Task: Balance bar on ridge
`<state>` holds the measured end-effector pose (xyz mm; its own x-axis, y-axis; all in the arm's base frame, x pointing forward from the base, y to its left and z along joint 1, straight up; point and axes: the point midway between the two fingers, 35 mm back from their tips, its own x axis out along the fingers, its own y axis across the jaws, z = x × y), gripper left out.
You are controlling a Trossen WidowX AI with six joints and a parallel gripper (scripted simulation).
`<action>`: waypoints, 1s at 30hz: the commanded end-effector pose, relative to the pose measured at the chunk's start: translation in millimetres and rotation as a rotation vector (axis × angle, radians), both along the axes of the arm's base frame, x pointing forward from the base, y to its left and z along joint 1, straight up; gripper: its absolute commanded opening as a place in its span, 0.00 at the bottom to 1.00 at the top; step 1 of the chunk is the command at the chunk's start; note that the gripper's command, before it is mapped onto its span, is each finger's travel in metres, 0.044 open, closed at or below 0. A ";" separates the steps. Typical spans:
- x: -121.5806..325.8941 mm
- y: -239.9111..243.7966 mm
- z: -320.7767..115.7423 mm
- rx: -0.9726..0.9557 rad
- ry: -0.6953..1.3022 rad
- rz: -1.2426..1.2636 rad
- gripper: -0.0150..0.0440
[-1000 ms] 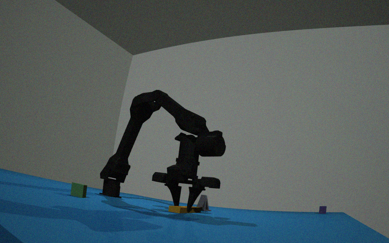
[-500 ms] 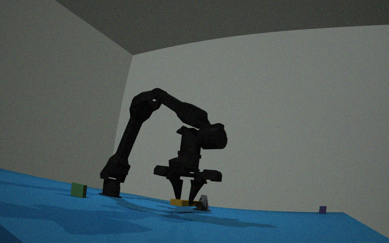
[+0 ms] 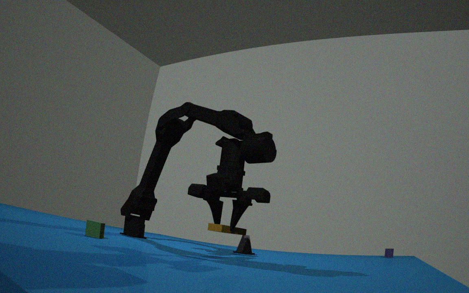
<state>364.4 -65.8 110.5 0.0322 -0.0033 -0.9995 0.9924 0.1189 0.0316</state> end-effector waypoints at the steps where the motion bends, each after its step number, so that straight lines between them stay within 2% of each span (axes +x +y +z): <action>1: -0.5 -0.3 12.2 -0.002 -0.001 -0.003 0.25; 17: -6.4 1.3 49.4 -0.002 -0.001 -0.006 0.25; 30: -6.1 49.9 49.6 0.006 -0.001 -0.130 0.25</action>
